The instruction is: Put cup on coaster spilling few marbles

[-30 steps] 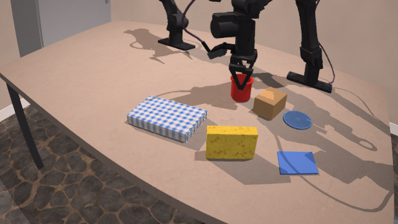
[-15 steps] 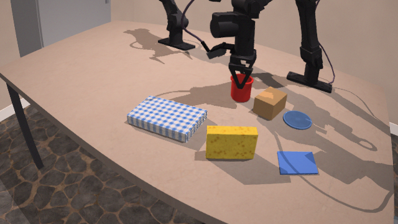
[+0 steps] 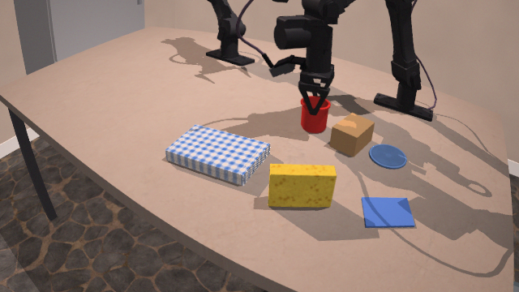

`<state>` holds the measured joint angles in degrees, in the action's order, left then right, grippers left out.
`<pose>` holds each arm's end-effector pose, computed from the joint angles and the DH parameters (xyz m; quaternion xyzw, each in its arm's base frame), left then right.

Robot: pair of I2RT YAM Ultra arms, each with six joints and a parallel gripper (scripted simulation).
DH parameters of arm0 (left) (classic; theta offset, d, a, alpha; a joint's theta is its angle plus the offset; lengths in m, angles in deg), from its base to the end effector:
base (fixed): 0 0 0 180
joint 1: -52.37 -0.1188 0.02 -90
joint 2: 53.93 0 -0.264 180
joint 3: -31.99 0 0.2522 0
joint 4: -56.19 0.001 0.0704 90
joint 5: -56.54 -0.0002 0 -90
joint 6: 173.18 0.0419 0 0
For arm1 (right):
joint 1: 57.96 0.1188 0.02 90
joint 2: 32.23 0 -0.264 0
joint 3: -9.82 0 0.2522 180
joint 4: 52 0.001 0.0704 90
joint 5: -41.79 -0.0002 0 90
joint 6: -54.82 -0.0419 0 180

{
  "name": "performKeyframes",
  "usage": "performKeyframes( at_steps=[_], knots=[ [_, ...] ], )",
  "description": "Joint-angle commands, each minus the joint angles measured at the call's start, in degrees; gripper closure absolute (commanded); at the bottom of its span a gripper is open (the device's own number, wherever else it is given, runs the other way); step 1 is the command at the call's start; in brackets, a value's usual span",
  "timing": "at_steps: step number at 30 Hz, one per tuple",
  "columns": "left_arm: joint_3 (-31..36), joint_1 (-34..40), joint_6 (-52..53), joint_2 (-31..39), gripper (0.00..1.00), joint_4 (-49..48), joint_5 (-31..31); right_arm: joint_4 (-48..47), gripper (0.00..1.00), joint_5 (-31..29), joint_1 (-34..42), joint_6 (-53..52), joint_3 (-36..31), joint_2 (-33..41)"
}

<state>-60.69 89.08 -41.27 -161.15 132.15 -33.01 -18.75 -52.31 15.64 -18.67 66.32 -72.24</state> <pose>0.2742 -0.2028 0.1954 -0.6335 -0.7737 -0.0037 0.0045 0.0491 0.1596 0.3276 -0.5526 0.5817 0.2596 0.5374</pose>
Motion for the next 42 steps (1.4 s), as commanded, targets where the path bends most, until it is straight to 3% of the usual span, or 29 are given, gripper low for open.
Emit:
performKeyframes(
  at_steps=[1,6,7,10,19,22,30,36,42],
  knots=[
    [0.8,-0.5,0.6,1.5,0.38,-1.0,-0.4,-0.8,0.00,0.5,-0.4,-0.5,-0.7,1.2],
    [-2.5,-0.5,0.6,2.3,0.95,3.1,-0.4,-0.8,0.00,0.5,-0.4,-0.5,-0.7,1.2],
    [-3.2,-0.5,0.6,2.6,1.00,4.1,-0.4,-0.8,0.00,0.5,-0.4,-0.5,-0.7,1.2],
    [-4.2,-0.5,0.6,2.9,1.00,5.4,-0.4,-0.8,0.00,0.5,-0.4,-0.5,-0.7,1.2],
    [-19.3,-0.5,0.6,3.1,1.00,20.7,-0.4,-0.8,0.00,0.5,-0.4,-0.5,-0.7,1.2],
    [-21.0,-0.5,1.1,3.0,1.00,21.2,-0.9,-0.8,0.00,0.5,-0.4,-0.5,-0.7,1.2],
    [-15.8,-4.8,9.8,5.5,1.00,19.2,-0.7,-5.7,0.00,1.0,0.5,-0.9,2.5,-3.3],
    [-8.0,-16.5,21.5,10.5,1.00,16.5,0.1,-12.3,0.00,1.1,1.7,-0.5,9.1,-16.0],
    [-4.6,-28.5,32.0,12.3,1.00,15.0,0.1,-17.9,0.00,1.2,2.6,-0.4,16.2,-29.6]
  ],
)
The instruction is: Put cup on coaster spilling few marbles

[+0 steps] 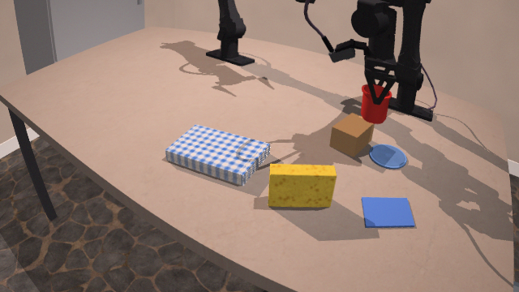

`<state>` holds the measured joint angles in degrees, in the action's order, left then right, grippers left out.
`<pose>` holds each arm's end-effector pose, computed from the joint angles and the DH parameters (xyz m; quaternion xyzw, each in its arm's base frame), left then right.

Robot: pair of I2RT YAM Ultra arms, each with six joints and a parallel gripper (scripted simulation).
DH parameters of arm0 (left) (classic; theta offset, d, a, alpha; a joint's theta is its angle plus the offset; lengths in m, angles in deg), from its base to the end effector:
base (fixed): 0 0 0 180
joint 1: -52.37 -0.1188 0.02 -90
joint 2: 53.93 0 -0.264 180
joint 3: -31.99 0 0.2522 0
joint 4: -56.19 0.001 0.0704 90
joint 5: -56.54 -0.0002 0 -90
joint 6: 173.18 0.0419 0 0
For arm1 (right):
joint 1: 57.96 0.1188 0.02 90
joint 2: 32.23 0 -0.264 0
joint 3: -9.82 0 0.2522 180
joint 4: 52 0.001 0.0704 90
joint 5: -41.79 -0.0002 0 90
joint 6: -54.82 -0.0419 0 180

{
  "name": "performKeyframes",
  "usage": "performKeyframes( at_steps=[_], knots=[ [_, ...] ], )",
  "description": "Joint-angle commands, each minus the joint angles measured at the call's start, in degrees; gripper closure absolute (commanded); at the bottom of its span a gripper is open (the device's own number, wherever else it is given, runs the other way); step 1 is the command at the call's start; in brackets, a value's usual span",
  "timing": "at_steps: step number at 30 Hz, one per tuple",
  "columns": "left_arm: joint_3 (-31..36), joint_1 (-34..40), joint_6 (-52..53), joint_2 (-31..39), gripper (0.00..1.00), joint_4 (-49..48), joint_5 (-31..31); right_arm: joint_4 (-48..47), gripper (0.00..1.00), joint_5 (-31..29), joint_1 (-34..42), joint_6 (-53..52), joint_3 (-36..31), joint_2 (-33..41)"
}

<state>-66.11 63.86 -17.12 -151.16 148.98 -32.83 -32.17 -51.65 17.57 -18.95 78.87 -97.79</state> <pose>0.2957 -0.0586 0.2723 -0.6262 -0.7794 0.0028 0.0174 0.0690 0.2612 0.3427 -0.5618 0.5699 0.2755 0.5326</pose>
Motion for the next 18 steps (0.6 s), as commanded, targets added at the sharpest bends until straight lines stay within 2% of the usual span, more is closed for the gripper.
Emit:
performKeyframes(
  at_steps=[1,10,18],
  knots=[
    [0.8,-3.3,7.8,2.3,1.00,-1.8,-0.1,-4.5,0.00,0.5,0.7,-0.1,3.7,-4.0],
    [3.2,-11.9,13.6,3.6,1.00,-5.2,-2.1,-8.0,0.00,0.6,1.4,-0.1,10.4,-15.5],
    [3.1,-12.2,13.3,4.1,1.00,-4.4,-1.8,-7.2,0.00,0.5,1.4,-0.1,11.5,-16.7]
  ],
)
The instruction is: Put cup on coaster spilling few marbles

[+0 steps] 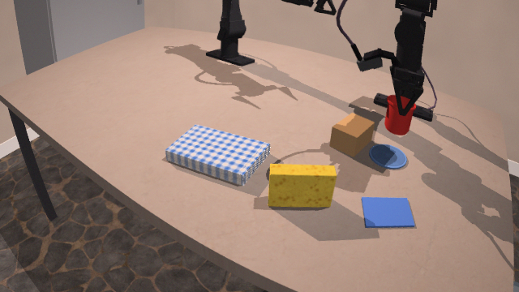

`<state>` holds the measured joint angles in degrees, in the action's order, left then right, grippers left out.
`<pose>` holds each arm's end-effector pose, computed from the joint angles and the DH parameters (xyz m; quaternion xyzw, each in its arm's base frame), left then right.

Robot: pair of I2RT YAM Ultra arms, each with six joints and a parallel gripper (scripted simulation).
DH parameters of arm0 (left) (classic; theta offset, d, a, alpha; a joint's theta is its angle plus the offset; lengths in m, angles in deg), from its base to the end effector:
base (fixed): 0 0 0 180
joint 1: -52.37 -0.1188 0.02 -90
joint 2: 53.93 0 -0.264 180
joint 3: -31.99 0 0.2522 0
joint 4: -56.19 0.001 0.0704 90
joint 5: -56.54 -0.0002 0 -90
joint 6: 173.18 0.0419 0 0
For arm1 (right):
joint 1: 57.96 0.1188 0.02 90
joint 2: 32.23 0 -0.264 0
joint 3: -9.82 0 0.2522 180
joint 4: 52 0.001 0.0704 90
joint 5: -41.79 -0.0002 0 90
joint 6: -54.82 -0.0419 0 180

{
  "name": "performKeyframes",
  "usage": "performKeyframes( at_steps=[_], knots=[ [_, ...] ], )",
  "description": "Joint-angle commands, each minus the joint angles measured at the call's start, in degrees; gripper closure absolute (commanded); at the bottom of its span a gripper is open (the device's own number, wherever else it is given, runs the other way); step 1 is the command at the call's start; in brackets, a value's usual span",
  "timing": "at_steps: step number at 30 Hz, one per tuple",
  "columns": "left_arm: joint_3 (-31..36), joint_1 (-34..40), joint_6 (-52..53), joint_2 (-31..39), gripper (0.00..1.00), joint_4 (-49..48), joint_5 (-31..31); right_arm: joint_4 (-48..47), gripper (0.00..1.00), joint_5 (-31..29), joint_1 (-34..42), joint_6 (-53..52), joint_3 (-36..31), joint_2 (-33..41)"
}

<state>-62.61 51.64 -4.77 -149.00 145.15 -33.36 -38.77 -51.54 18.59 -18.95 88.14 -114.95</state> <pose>0.2964 0.0048 0.2674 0.6271 0.7789 0.0038 0.0033 0.0816 0.3351 0.3271 -0.5723 0.5689 0.2762 0.5220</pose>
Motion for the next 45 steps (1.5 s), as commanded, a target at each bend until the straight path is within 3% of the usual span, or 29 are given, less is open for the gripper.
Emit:
performKeyframes(
  at_steps=[1,7,45],
  knots=[
    [-0.4,0.0,0.9,1.9,1.00,-0.6,-1.3,-0.6,0.00,0.4,0.3,-0.1,2.2,0.5],
    [-2.8,1.1,-0.1,0.9,1.00,1.4,-1.8,-0.6,0.00,0.1,0.1,-0.1,1.7,0.4],
    [11.9,-0.3,1.3,-0.4,1.00,-14.3,-1.8,-0.6,0.00,0.1,0.1,-0.1,1.7,0.4]
  ],
)
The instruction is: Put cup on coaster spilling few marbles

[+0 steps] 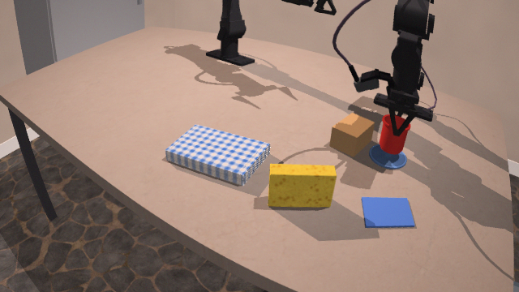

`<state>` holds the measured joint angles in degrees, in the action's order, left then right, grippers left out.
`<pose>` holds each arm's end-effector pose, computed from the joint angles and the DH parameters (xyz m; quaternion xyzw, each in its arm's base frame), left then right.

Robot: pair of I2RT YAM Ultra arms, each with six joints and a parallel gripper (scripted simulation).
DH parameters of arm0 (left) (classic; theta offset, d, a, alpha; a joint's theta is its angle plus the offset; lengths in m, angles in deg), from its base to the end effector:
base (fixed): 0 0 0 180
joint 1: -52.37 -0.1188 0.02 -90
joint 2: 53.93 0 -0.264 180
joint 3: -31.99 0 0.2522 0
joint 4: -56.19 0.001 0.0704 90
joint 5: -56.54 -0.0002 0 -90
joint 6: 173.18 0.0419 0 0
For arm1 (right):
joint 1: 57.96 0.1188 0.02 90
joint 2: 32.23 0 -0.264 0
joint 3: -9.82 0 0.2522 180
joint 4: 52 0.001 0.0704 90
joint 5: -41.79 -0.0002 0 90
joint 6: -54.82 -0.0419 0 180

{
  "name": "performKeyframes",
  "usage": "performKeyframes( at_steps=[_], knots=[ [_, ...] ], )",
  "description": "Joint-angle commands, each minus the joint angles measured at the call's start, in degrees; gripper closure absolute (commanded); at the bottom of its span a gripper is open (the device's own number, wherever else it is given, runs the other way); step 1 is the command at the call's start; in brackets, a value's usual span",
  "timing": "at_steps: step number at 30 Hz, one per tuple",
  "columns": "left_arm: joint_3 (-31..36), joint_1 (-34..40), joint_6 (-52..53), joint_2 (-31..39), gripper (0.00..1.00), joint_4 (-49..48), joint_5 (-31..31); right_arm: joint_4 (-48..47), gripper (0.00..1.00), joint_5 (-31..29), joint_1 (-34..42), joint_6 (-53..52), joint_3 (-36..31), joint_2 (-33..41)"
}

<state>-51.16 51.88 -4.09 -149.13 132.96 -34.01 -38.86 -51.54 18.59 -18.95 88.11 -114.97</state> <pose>0.2927 0.0031 0.2168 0.6334 0.7738 0.0029 0.0110 0.0816 0.3352 0.3270 -0.5722 0.5688 0.2764 0.5223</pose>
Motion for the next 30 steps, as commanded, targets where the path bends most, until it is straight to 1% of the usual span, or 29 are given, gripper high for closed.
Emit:
performKeyframes(
  at_steps=[1,30],
  knots=[
    [0.7,-0.5,0.6,-0.3,1.00,-2.3,-1.1,-0.5,0.00,0.1,0.1,-0.1,1.7,0.4],
    [2.3,-0.5,0.6,-0.6,1.00,-5.1,-1.1,-0.5,0.00,0.1,0.1,-0.1,1.7,0.4]
  ],
)
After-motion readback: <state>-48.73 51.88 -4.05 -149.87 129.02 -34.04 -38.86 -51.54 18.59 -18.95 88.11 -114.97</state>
